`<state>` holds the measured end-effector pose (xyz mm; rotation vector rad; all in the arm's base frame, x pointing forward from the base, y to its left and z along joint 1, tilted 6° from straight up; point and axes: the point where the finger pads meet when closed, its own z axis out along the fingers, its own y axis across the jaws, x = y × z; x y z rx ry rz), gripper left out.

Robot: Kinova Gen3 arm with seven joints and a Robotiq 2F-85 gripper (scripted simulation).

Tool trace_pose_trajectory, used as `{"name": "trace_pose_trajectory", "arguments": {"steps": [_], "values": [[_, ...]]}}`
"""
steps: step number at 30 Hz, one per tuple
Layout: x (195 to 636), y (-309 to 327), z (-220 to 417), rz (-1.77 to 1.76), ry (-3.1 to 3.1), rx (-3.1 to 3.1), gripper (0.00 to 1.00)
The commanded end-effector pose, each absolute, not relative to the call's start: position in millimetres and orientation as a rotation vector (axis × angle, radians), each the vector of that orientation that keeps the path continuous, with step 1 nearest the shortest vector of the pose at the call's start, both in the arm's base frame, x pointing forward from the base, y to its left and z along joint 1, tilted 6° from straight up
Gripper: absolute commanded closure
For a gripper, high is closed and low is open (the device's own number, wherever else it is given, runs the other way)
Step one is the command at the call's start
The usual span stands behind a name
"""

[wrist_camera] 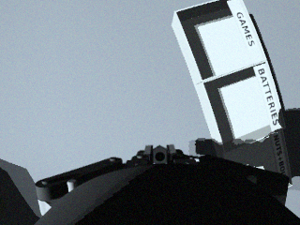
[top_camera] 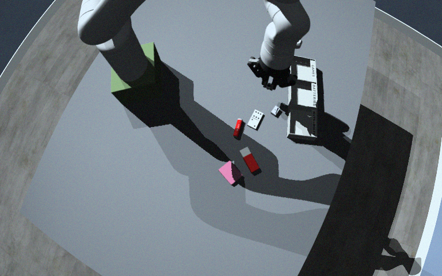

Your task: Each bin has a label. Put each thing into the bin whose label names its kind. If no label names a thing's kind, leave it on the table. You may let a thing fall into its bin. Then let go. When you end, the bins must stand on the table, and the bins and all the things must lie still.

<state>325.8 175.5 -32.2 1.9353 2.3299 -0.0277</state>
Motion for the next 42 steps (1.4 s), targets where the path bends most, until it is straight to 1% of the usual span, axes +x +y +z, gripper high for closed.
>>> {"name": "trace_pose_trajectory", "arguments": {"steps": [1,3,7,14,20,30,42], "values": [[349,172,-31,-0.024,2.329,1.939,0.89],[360,170,-30,-0.024,2.329,1.940,0.89],[368,170,-29,-0.023,2.323,1.951,0.89],[411,163,-25,-0.051,2.619,1.532,0.89],[445,160,-22,-0.048,2.614,1.550,0.89],[453,157,-21,-0.040,2.608,1.553,0.89],[448,160,-21,-0.040,2.606,1.555,0.89]]}}
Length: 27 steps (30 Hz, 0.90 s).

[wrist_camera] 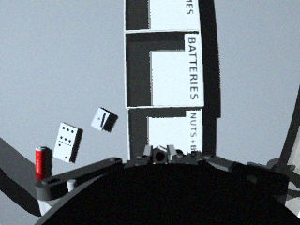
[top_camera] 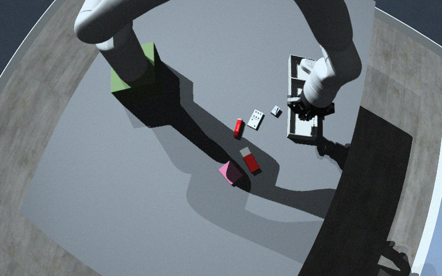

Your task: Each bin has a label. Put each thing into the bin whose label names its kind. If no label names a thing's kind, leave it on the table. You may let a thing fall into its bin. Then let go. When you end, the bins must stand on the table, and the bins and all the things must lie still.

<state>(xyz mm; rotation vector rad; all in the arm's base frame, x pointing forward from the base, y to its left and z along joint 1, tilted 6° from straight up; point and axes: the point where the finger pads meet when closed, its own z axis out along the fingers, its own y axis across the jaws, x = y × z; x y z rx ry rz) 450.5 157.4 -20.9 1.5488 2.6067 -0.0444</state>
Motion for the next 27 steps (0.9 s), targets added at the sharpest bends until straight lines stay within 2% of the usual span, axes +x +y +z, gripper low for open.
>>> {"name": "trace_pose_trajectory", "arguments": {"steps": [1,27], "values": [[449,160,-24,-0.040,2.605,1.554,0.89],[452,156,-66,-0.041,2.605,1.550,0.89]]}}
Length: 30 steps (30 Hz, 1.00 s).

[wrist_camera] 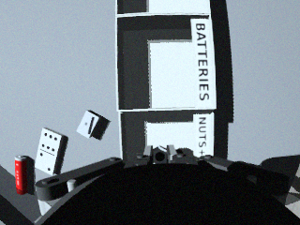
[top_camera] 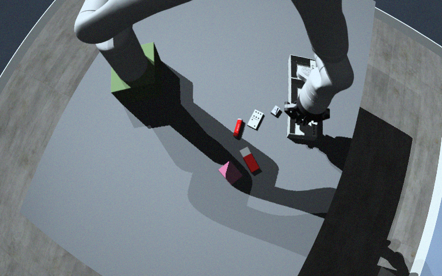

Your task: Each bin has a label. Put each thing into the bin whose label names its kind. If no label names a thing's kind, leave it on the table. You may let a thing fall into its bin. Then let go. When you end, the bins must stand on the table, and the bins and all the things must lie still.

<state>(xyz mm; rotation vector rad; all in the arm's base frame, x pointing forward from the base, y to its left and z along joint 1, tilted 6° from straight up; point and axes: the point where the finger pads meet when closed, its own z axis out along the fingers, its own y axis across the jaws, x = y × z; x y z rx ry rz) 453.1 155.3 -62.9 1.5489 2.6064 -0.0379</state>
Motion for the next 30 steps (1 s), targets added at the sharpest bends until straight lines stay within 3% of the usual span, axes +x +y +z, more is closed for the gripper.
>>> {"name": "trace_pose_trajectory", "arguments": {"steps": [1,13,14,30], "values": [[451.4,155.6,-66.2,-0.044,2.605,1.551,0.89],[451.8,155.6,-64.9,-0.043,2.608,1.548,0.89],[451.8,155.6,-64.9,-0.043,2.608,1.548,0.69],[451.8,155.6,-64.9,-0.043,2.608,1.548,0.69]]}}
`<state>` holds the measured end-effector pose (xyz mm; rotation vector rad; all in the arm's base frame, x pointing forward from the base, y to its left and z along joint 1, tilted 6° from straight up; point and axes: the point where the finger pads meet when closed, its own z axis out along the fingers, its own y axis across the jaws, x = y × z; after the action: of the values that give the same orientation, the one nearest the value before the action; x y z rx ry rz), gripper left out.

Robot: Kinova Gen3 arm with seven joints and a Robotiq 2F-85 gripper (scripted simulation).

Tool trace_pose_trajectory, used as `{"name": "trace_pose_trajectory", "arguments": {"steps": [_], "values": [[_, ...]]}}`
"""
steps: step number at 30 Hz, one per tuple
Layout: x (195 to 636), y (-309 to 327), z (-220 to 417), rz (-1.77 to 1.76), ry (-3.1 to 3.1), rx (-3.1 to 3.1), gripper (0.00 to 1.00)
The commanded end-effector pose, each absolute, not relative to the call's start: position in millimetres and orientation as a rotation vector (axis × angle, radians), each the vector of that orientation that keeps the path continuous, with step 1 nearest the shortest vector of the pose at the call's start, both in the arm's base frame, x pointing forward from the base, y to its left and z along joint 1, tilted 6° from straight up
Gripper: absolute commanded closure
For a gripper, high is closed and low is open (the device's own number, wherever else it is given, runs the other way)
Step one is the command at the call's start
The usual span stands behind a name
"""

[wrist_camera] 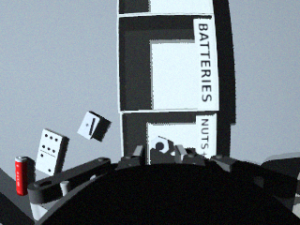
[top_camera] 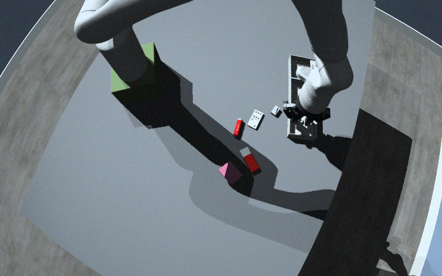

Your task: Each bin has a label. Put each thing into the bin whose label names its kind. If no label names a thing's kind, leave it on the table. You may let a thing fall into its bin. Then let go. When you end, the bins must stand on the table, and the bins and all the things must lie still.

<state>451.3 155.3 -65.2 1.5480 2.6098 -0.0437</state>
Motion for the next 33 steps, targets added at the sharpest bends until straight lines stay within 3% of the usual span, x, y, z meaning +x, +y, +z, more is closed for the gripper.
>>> {"name": "trace_pose_trajectory", "arguments": {"steps": [1,33], "values": [[452,156,-65,-0.043,2.608,1.548,0.69],[448,159,-20,-0.043,2.608,1.552,0.69]]}}
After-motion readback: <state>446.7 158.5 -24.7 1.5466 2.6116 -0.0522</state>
